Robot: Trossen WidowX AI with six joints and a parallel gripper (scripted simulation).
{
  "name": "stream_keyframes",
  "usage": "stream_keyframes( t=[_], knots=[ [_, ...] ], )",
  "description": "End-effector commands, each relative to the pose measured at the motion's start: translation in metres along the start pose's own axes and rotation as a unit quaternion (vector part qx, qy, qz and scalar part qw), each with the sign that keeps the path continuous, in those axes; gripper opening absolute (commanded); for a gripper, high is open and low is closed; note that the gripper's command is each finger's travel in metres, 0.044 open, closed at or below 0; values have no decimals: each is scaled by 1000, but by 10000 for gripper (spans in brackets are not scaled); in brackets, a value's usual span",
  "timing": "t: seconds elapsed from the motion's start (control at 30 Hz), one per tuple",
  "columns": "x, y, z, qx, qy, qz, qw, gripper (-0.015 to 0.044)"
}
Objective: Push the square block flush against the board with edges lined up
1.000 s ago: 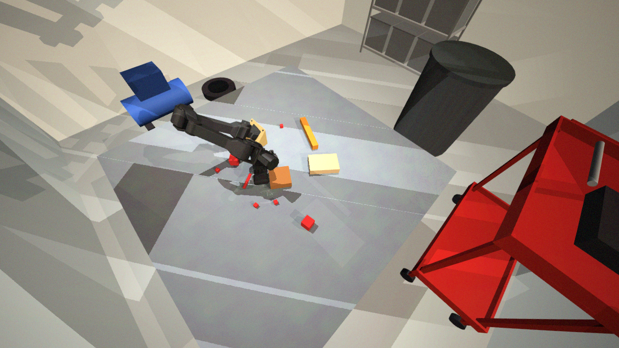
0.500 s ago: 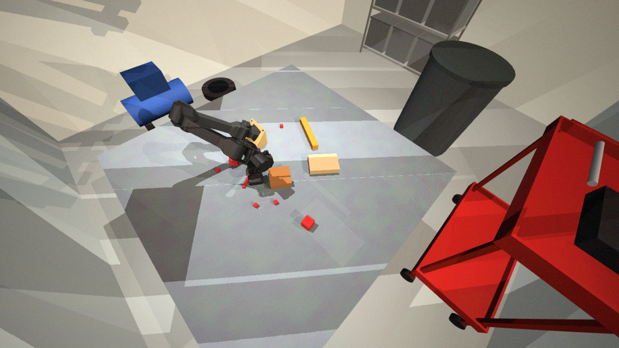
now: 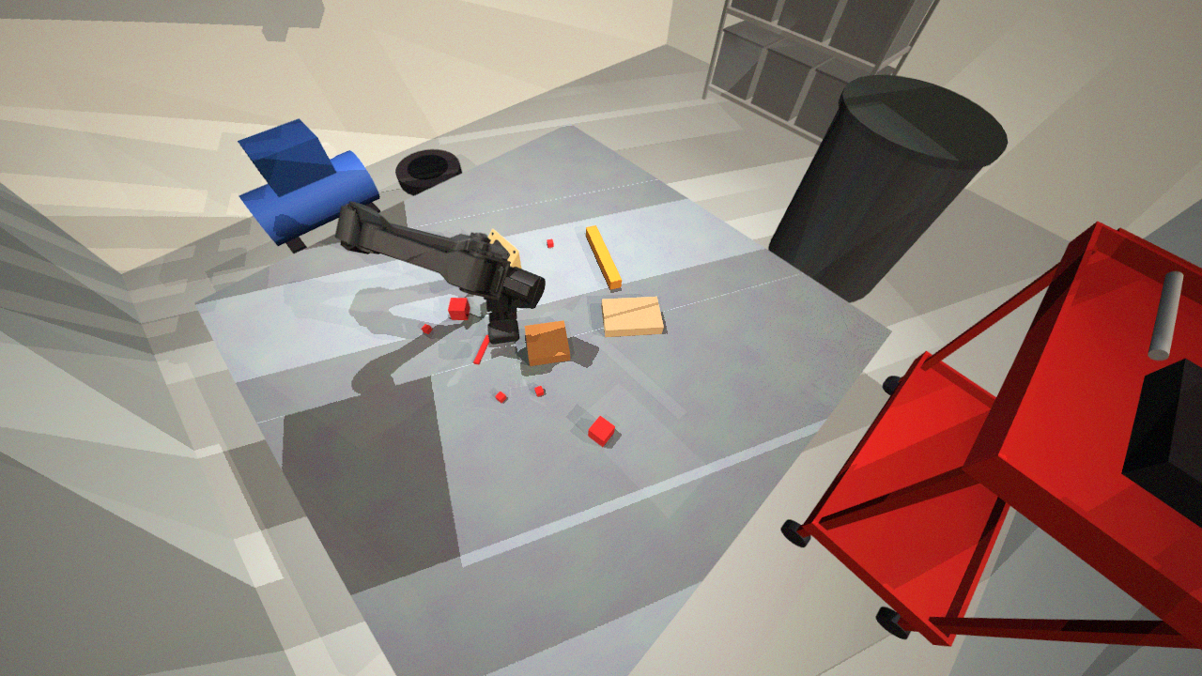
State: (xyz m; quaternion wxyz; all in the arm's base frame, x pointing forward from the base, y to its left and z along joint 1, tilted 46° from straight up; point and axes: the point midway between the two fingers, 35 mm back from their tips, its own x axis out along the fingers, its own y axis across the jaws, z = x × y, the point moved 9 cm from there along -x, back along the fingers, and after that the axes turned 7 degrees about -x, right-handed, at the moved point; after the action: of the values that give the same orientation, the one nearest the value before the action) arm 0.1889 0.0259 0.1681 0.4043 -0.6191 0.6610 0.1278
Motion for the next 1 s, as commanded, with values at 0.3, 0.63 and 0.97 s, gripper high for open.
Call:
stream_keyframes(
  t=[0.3,0.63,0.97],
  knots=[
    [54,1,11,1,0,0,1000,0],
    [54,-1,15,1,-1,0,1000,0],
    [53,-3,21,1,-1,0,1000,0]
  ],
)
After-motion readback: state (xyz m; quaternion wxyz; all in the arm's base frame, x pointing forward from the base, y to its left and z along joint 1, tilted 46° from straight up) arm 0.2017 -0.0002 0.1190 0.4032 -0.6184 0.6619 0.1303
